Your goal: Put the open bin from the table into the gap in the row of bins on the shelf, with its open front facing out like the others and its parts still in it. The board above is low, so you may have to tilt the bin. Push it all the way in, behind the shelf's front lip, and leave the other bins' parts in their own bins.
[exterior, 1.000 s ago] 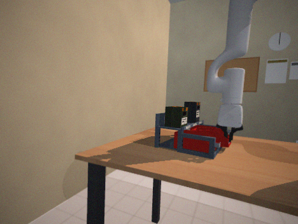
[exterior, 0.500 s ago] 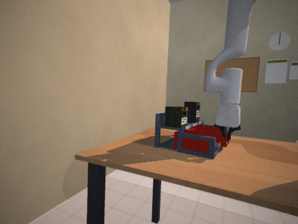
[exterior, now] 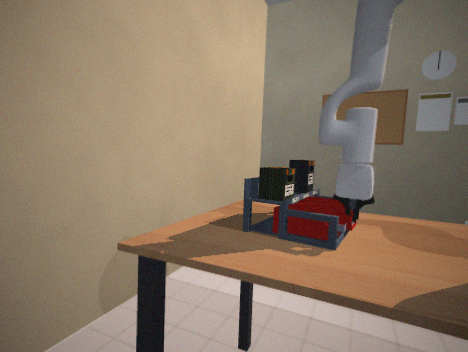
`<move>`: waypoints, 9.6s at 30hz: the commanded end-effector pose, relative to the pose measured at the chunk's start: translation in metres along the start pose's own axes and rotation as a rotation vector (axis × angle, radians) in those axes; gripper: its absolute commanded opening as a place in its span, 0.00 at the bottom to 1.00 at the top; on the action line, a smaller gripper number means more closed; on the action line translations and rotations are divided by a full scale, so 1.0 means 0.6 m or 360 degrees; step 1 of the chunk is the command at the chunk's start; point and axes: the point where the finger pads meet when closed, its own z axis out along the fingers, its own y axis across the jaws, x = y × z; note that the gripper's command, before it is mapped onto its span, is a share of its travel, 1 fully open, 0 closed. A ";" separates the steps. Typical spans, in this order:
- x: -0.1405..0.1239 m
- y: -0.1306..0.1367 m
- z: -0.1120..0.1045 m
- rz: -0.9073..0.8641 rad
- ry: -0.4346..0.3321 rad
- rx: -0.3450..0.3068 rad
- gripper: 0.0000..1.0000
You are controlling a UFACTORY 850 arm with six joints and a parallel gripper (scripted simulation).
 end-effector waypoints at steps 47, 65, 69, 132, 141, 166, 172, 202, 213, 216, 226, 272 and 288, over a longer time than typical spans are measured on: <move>0.000 -0.051 -0.001 0.0001 0.0006 -0.0025 0.00; -0.001 -0.064 -0.001 0.0001 0.0006 -0.0025 0.00; -0.001 -0.064 -0.001 0.0001 0.0006 -0.0025 0.00; 0.000 -0.062 0.025 0.0001 0.0006 -0.0026 1.00; 0.000 -0.062 0.025 0.0001 0.0006 -0.0026 1.00; 0.000 -0.062 0.025 0.0001 0.0006 -0.0026 1.00; 0.000 -0.062 0.025 0.0001 0.0006 -0.0026 1.00; -0.001 -0.065 -0.132 0.0001 0.0006 -0.0025 1.00; -0.001 -0.065 -0.132 0.0001 0.0006 -0.0025 1.00; -0.001 -0.065 -0.132 0.0001 0.0006 -0.0025 1.00; -0.001 -0.065 -0.132 0.0001 0.0006 -0.0025 1.00; -0.001 -0.065 -0.132 0.0001 0.0006 -0.0025 1.00; -0.001 -0.065 -0.132 0.0001 0.0006 -0.0025 1.00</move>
